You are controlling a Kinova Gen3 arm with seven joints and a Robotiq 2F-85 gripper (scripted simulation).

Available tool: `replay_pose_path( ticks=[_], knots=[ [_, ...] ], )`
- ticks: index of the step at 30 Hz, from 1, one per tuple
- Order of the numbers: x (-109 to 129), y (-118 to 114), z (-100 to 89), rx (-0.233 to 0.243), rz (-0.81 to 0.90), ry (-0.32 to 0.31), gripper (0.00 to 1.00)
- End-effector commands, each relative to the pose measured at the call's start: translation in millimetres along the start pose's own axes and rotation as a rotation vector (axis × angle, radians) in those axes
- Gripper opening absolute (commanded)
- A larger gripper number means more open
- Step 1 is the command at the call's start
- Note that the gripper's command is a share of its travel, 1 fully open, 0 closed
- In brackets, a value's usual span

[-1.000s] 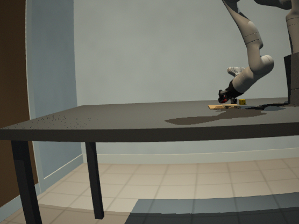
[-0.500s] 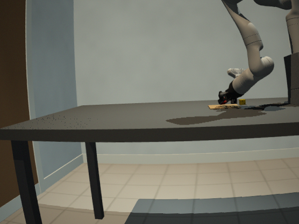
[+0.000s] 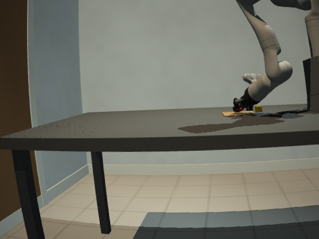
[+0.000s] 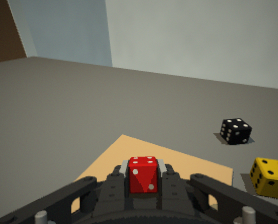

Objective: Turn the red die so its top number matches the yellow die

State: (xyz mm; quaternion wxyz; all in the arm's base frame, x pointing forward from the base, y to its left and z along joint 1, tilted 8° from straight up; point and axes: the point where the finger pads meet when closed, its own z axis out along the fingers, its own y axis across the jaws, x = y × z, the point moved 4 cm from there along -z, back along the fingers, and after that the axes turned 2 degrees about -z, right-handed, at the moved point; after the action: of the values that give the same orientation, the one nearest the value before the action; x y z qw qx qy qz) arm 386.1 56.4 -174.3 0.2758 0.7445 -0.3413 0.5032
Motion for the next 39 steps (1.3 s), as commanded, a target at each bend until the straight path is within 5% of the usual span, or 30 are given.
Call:
replay_pose_path(
  ticks=[1, 26, 39],
  knots=[
    [0.5, -0.6, -0.3, 0.001, 0.001, 0.000, 0.21],
    [0.5, -0.6, -0.3, 0.001, 0.001, 0.000, 0.21],
    [0.5, -0.6, -0.3, 0.001, 0.001, 0.000, 0.37]
  ],
)
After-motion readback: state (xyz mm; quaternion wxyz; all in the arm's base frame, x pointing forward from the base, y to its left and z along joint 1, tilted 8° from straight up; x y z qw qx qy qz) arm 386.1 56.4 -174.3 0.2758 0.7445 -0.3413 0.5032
